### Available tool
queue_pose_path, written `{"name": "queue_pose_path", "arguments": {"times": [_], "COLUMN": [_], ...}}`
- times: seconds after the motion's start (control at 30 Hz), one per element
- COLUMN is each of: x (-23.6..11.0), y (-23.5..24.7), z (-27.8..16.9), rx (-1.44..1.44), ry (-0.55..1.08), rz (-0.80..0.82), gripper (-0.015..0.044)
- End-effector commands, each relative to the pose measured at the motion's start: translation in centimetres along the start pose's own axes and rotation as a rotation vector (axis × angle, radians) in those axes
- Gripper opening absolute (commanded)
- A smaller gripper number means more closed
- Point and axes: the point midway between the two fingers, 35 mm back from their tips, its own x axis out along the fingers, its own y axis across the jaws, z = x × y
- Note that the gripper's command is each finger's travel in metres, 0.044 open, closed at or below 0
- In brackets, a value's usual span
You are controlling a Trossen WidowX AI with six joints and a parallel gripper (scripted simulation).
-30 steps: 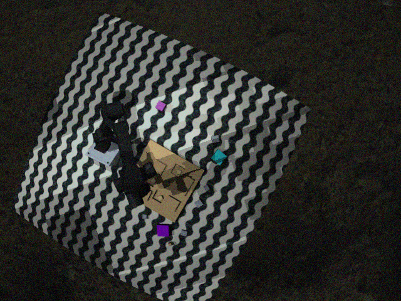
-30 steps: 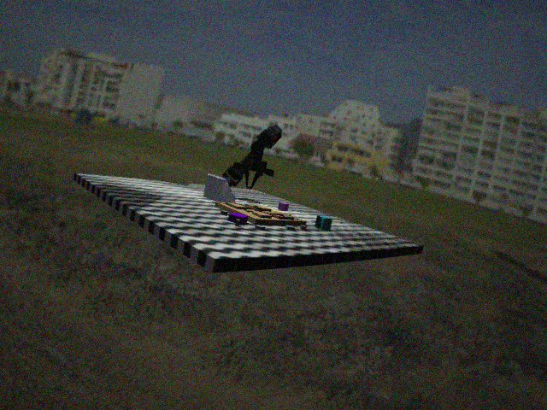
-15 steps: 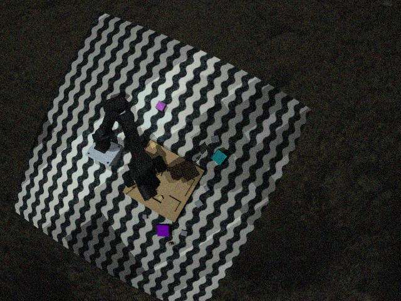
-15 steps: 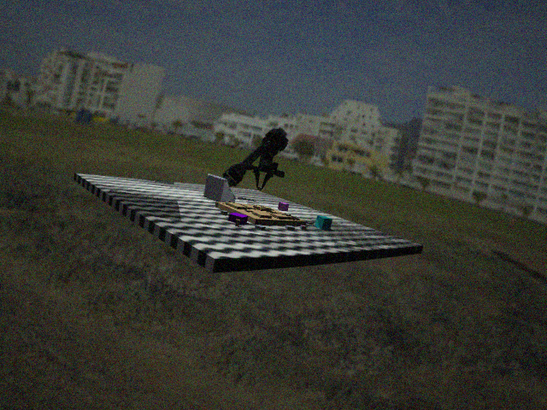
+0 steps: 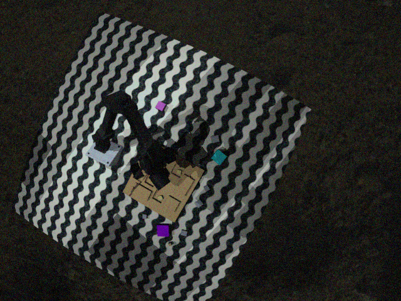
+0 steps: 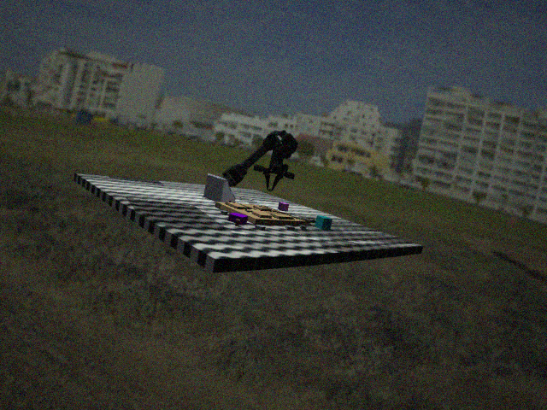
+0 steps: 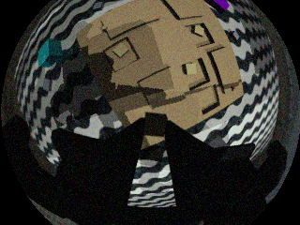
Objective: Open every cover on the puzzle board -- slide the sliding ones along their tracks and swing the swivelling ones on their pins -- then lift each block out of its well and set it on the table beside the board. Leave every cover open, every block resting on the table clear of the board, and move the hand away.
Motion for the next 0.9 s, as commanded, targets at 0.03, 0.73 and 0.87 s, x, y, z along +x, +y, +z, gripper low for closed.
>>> {"name": "queue_pose_path", "arguments": {"times": [0.03, 0.73, 0.87], "x": [-0.1, -0.2, -0.2], "y": [1.8, 8.4, 9.5], "z": [-0.7, -5.0, -6.0], "rx": [-0.003, -0.009, -0.011], "ry": [-0.001, 0.015, 0.021], "rz": [0.005, 0.024, 0.029], "gripper": [0.0080, 0.0080, 0.0080]}}
